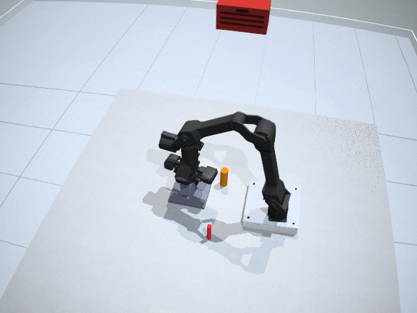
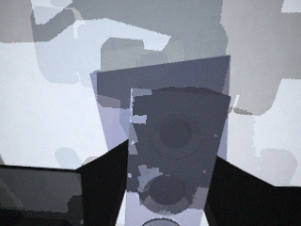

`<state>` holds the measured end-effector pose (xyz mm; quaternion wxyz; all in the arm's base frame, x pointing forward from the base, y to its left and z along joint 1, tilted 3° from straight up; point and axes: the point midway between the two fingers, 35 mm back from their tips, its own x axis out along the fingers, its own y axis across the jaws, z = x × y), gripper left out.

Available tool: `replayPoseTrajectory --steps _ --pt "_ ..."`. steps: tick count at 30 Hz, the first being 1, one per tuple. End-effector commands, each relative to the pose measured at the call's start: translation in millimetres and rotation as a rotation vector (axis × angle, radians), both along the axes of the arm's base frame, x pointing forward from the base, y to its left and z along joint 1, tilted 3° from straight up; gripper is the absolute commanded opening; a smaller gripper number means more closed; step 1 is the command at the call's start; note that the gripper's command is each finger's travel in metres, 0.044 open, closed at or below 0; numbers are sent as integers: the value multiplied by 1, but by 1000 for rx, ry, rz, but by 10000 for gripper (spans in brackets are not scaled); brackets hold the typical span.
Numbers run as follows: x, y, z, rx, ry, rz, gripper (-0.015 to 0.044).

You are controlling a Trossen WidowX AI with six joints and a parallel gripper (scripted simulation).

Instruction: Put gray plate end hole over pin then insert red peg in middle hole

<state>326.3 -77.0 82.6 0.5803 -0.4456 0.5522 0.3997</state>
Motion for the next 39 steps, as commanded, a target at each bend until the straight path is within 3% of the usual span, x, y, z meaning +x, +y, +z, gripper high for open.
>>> replayPoseTrajectory --steps 1,39 --pt "0 0 0 4 -3 4 0" --pt "5 -1 -35 -2 -8 1 0"
